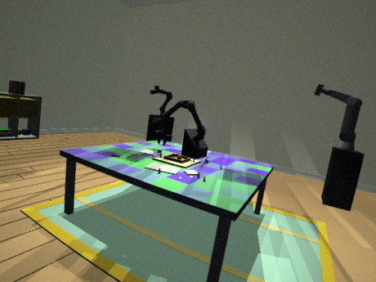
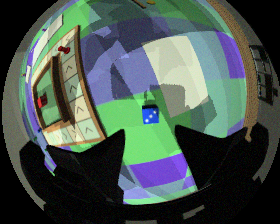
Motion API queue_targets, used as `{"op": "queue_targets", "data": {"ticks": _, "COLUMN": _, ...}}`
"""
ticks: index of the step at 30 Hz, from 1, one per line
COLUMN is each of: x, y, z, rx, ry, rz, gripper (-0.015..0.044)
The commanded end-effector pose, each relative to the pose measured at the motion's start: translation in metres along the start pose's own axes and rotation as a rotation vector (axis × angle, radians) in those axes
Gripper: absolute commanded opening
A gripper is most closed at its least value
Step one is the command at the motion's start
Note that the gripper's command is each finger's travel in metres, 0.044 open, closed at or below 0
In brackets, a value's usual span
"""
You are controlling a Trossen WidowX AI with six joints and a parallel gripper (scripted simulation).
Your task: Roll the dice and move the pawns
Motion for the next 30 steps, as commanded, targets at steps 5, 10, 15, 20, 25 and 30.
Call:
{"op": "queue_targets", "data": {"ticks": 5, "x": -0.017, "y": -0.004, "z": 0.002, "rx": 0.028, "ry": 0.006, "rz": 0.001, "gripper": 0.0275}}
{"op": "queue_targets", "data": {"ticks": 10, "x": -0.024, "y": -0.004, "z": 0.002, "rx": 0.028, "ry": 0.005, "rz": 0.001, "gripper": 0.0275}}
{"op": "queue_targets", "data": {"ticks": 15, "x": -0.032, "y": -0.004, "z": 0.002, "rx": 0.028, "ry": 0.005, "rz": 0.0, "gripper": 0.0275}}
{"op": "queue_targets", "data": {"ticks": 20, "x": -0.034, "y": -0.004, "z": 0.002, "rx": 0.028, "ry": 0.005, "rz": 0.0, "gripper": 0.0275}}
{"op": "queue_targets", "data": {"ticks": 25, "x": -0.042, "y": -0.004, "z": 0.002, "rx": 0.029, "ry": 0.005, "rz": 0.0, "gripper": 0.0275}}
{"op": "queue_targets", "data": {"ticks": 30, "x": -0.05, "y": -0.004, "z": 0.002, "rx": 0.029, "ry": 0.005, "rz": -0.001, "gripper": 0.0275}}
Point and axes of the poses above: the point midway between the two fingers, 35 mm back from their tips, its own x axis back along the fingers, its own y axis across the jaws, z = x × y, the point moved 8 cm from there along x, back along the fingers, and after that the axes turned 12 degrees about x, right-handed, at the moved point
